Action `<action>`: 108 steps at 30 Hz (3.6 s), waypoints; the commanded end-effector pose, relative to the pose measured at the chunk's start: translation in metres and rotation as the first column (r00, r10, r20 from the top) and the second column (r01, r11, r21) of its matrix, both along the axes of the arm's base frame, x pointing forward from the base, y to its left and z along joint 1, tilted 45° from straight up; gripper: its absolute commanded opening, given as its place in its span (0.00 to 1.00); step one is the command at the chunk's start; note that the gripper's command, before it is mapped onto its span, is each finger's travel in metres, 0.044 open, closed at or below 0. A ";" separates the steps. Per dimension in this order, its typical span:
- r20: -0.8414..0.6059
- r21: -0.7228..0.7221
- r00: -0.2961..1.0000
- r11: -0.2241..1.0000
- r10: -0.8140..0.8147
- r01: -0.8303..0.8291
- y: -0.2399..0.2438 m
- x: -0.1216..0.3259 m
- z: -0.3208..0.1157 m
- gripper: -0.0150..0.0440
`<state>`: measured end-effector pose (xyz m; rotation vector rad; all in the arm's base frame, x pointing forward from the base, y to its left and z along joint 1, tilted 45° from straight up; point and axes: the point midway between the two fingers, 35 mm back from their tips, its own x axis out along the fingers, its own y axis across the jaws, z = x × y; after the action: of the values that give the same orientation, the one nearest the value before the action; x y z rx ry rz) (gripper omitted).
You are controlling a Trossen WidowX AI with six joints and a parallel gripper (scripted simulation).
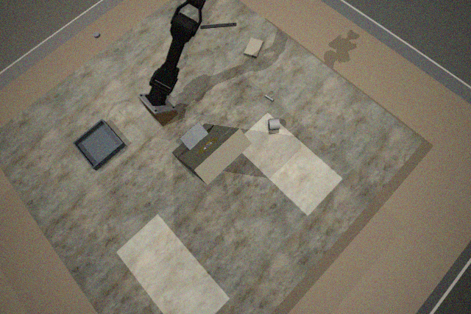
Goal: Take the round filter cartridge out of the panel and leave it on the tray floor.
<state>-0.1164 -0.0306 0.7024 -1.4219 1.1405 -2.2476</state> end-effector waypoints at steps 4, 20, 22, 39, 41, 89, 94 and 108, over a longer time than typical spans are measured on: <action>0.021 -0.026 0.998 0.998 -0.063 0.063 0.015 -0.008 -0.001 0.75; 0.303 -0.263 0.715 0.666 -0.629 0.698 0.208 -0.004 -0.041 0.42; 0.344 -0.288 0.653 0.586 -0.675 0.757 0.232 0.010 -0.051 0.42; 0.686 -0.419 0.128 -0.244 -0.717 0.874 0.341 0.232 -0.167 0.42; 0.719 -0.426 0.088 -0.339 -0.689 0.839 0.337 0.264 -0.184 0.42; 0.614 -0.516 0.178 -0.561 -0.769 -0.647 -0.084 0.405 -0.547 0.42; 0.614 -0.514 0.180 -0.563 -0.768 -0.647 -0.083 0.408 -0.549 0.42; 0.617 -0.509 0.184 -0.566 -0.765 -0.648 -0.073 0.425 -0.560 0.42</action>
<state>0.3058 -0.1060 0.1469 0.6380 0.6016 0.3807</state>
